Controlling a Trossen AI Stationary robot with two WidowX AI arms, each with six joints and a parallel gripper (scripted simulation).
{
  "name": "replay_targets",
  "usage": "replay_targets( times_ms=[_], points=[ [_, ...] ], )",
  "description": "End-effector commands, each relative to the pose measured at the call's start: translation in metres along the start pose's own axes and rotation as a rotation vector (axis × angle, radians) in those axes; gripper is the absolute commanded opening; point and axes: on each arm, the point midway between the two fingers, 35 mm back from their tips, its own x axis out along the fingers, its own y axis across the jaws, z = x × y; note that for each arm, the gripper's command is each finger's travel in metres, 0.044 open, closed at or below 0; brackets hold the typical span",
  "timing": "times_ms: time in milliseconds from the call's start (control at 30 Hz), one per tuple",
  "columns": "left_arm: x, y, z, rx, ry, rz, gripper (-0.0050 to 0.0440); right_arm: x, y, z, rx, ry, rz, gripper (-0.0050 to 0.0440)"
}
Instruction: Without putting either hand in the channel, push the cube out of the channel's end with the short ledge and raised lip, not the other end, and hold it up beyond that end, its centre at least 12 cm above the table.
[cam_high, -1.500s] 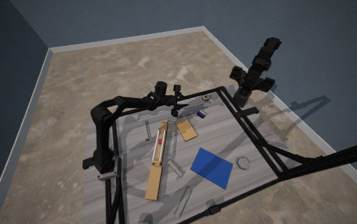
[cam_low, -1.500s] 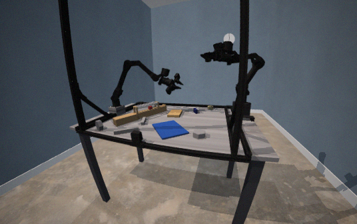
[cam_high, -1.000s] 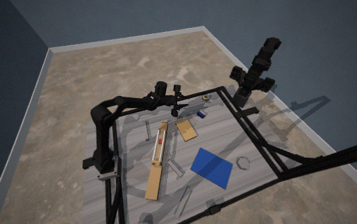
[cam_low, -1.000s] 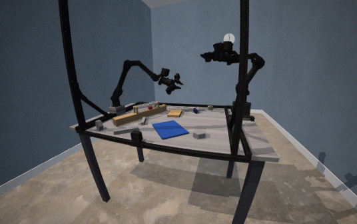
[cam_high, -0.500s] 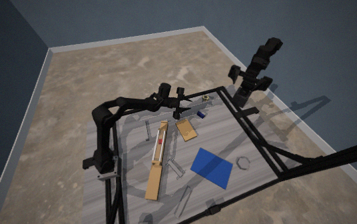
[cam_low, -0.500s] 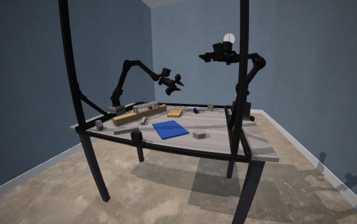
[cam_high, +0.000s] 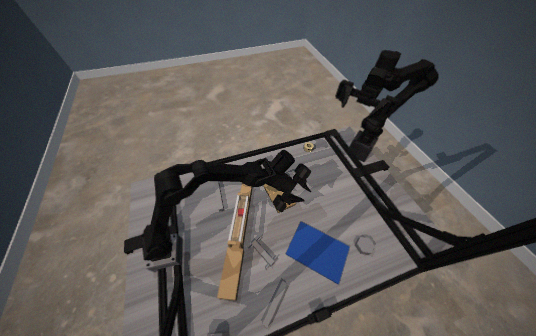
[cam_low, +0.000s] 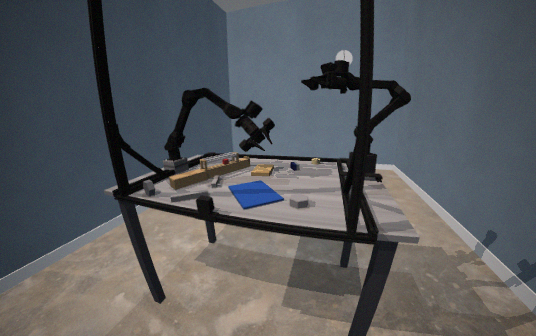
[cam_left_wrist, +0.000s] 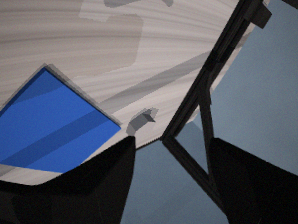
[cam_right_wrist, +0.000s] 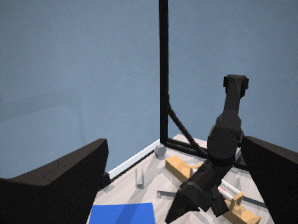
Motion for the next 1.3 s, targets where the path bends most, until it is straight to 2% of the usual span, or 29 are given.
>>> replay_targets(
  times_ms=[0, 100, 167, 333, 533, 667, 733, 967, 1267],
  points=[
    [0.029, 0.044, -0.045, 0.111, -0.017, 0.169, 0.0200, -0.022, -0.010, 0.014, -0.007, -0.007, 0.000, 0.0400],
    [0.040, 0.077, -0.080, 0.212, -0.030, 0.291, 0.0200, -0.038, -0.015, 0.019, -0.007, -0.002, -0.002, 0.0400],
    [0.040, 0.077, -0.080, 0.212, -0.030, 0.291, 0.0200, -0.038, -0.015, 0.019, -0.007, -0.002, -0.002, 0.0400],
    [0.042, 0.143, -0.139, 0.428, -0.055, 0.517, 0.0200, -0.067, -0.015, 0.028, -0.004, 0.007, -0.005, 0.0400],
    [0.024, 0.208, -0.186, 0.673, -0.080, 0.738, 0.0200, -0.094, -0.004, 0.035, 0.001, 0.013, 0.002, 0.0400],
    [0.007, 0.239, -0.208, 0.816, -0.092, 0.848, 0.0200, -0.105, 0.006, 0.038, 0.004, 0.015, 0.006, 0.0400],
    [0.007, 0.239, -0.208, 0.816, -0.092, 0.848, 0.0200, -0.105, 0.006, 0.038, 0.004, 0.015, 0.006, 0.0400],
    [-0.013, 0.267, -0.226, 0.964, -0.104, 0.951, 0.0200, -0.113, 0.017, 0.040, 0.007, 0.016, 0.010, 0.0400],
    [-0.017, 0.272, -0.229, 0.992, -0.106, 0.969, 0.0200, -0.114, 0.020, 0.040, 0.008, 0.016, 0.011, 0.0400]
  ],
)
